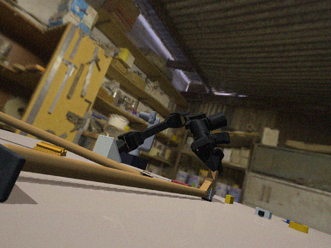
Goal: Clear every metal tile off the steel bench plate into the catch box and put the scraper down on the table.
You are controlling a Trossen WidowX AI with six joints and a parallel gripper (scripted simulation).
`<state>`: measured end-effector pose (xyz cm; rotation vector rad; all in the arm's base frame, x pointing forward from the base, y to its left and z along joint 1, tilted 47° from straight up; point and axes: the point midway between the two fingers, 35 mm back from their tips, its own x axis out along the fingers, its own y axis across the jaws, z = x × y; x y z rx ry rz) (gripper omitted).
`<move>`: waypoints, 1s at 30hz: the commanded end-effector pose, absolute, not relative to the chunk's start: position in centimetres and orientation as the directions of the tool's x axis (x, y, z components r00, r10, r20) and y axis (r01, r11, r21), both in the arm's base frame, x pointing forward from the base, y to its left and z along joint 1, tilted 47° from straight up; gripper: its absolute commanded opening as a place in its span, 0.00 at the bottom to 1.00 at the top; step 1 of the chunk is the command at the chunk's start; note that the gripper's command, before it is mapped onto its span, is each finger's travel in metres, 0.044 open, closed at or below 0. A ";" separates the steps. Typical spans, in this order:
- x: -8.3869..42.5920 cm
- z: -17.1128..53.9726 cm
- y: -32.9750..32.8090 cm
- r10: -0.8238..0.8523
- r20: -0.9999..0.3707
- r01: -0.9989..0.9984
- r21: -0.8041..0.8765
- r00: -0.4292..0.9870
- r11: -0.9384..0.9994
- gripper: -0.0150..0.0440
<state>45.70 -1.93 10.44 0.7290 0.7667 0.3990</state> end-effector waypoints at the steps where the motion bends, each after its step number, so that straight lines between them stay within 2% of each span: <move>1: 46.1 10.0 -1.5 0.570 -0.484 -0.065 0.722 0.664 0.688 1.00; 2: 46.1 10.0 -1.5 0.570 -0.484 -0.065 0.722 0.664 0.688 1.00; 15: 45.8 10.3 -1.7 0.571 -0.483 -0.069 0.721 0.664 0.689 0.42; 23: 45.8 10.3 -1.7 0.571 -0.483 -0.069 0.721 0.664 0.689 0.33; 25: 45.8 10.3 -1.8 0.571 -0.483 -0.068 0.721 0.664 0.690 0.25; 30: 45.8 10.4 -2.0 0.568 -0.484 -0.066 0.720 0.666 0.691 0.25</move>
